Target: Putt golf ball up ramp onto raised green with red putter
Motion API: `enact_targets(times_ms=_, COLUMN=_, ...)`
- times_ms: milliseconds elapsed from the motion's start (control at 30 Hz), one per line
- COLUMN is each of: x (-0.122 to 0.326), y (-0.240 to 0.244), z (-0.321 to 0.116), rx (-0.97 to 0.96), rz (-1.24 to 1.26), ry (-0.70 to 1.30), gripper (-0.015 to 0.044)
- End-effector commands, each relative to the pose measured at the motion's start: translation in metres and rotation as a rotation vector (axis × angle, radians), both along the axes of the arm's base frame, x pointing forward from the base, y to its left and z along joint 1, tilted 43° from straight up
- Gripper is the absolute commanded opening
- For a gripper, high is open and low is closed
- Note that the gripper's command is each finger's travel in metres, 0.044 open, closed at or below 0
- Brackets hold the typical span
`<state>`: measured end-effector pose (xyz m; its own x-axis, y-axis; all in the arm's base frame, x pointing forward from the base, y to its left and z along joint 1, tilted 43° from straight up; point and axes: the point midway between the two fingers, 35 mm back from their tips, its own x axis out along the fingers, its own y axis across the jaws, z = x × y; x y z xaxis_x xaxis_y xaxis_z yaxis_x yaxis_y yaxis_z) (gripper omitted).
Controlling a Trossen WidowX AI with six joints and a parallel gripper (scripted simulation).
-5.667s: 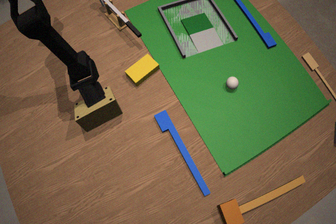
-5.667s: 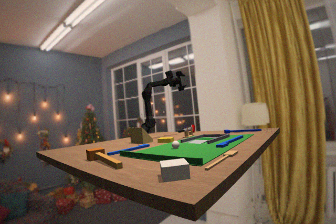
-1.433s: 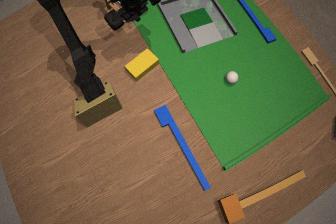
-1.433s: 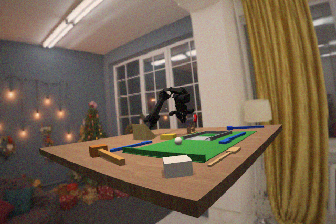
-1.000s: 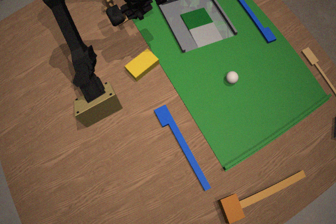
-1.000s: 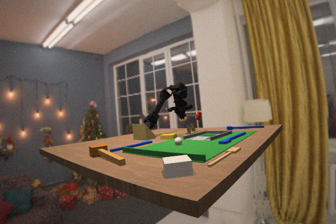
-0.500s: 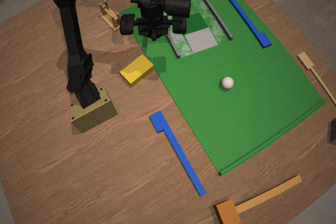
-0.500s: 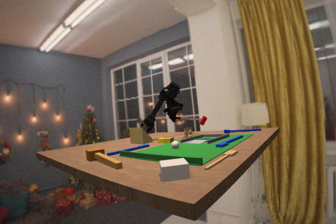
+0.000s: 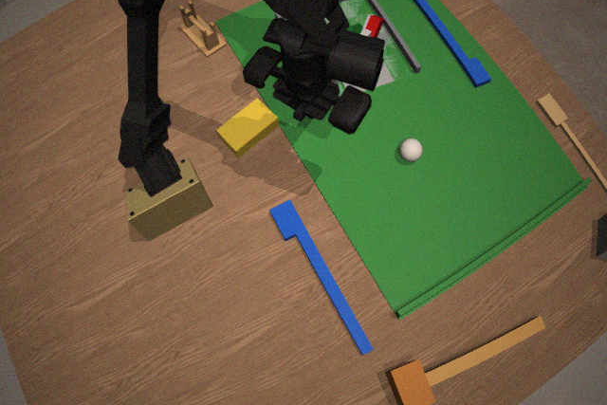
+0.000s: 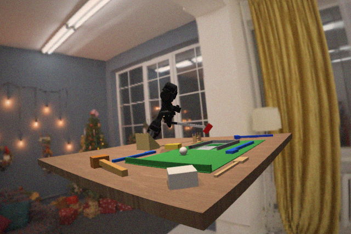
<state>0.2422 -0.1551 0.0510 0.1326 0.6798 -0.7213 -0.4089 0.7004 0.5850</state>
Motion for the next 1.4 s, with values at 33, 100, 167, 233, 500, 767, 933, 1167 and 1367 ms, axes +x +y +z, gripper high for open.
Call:
enact_targets(times_ms=33, x=-0.011, y=-0.026, z=-0.020, rx=0.002, rz=-0.118, ry=0.112, gripper=0.0000)
enact_targets(times_ms=100, x=-0.018, y=-0.036, z=-0.030, rx=0.006, rz=-0.167, ry=0.164, gripper=0.0000)
enact_targets(times_ms=167, x=-0.025, y=-0.045, z=-0.040, rx=0.011, rz=-0.216, ry=0.215, gripper=0.0000)
enact_targets(times_ms=233, x=-0.032, y=-0.054, z=-0.049, rx=0.016, rz=-0.265, ry=0.267, gripper=0.0000)
enact_targets(times_ms=500, x=-0.064, y=-0.083, z=-0.086, rx=0.040, rz=-0.442, ry=0.454, gripper=0.0000)
enact_targets(times_ms=767, x=-0.063, y=-0.078, z=-0.094, rx=0.040, rz=-0.446, ry=0.458, gripper=0.0000)
enact_targets(times_ms=933, x=-0.061, y=-0.064, z=-0.109, rx=0.041, rz=-0.446, ry=0.457, gripper=0.0000)
enact_targets(times_ms=1167, x=-0.060, y=-0.056, z=-0.118, rx=0.041, rz=-0.446, ry=0.457, gripper=0.0000)
enact_targets(times_ms=1367, x=-0.059, y=-0.051, z=-0.124, rx=0.041, rz=-0.446, ry=0.457, gripper=0.0000)
